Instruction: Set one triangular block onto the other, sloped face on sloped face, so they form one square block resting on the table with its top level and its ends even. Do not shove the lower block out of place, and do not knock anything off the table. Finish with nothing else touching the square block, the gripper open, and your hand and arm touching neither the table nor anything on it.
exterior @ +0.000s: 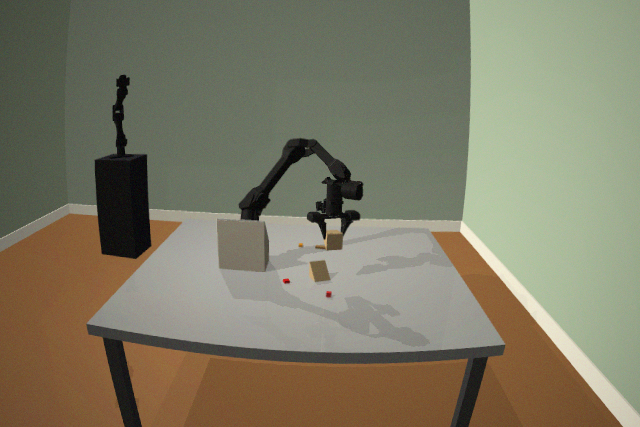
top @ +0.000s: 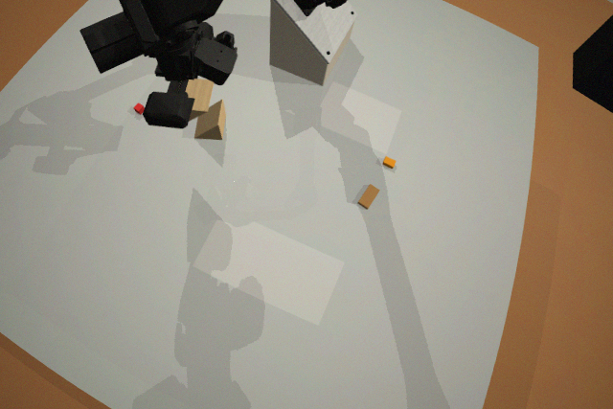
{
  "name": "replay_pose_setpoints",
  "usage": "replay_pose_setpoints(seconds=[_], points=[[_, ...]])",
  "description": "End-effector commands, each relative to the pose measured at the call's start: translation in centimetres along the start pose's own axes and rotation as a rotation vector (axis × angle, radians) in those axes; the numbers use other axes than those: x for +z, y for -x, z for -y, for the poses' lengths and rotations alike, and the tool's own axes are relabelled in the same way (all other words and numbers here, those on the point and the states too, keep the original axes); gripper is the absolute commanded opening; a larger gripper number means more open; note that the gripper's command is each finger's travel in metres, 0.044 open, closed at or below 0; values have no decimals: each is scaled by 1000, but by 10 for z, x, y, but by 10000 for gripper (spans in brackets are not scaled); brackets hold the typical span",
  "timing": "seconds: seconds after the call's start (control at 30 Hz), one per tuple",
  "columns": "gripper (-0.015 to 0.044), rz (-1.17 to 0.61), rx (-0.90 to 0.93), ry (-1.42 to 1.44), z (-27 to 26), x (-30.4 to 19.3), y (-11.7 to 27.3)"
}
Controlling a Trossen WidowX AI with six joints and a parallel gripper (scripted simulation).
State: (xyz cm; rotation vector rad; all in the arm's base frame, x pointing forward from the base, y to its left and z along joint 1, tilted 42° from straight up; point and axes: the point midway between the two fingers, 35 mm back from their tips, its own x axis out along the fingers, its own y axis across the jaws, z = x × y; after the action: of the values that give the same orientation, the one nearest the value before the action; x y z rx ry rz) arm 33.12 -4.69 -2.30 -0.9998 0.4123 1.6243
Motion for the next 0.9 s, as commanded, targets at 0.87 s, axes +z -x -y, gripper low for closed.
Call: replay_pose_setpoints(seconds=[0.87], points=[[0,42,-22,45,-42,-39,-48]])
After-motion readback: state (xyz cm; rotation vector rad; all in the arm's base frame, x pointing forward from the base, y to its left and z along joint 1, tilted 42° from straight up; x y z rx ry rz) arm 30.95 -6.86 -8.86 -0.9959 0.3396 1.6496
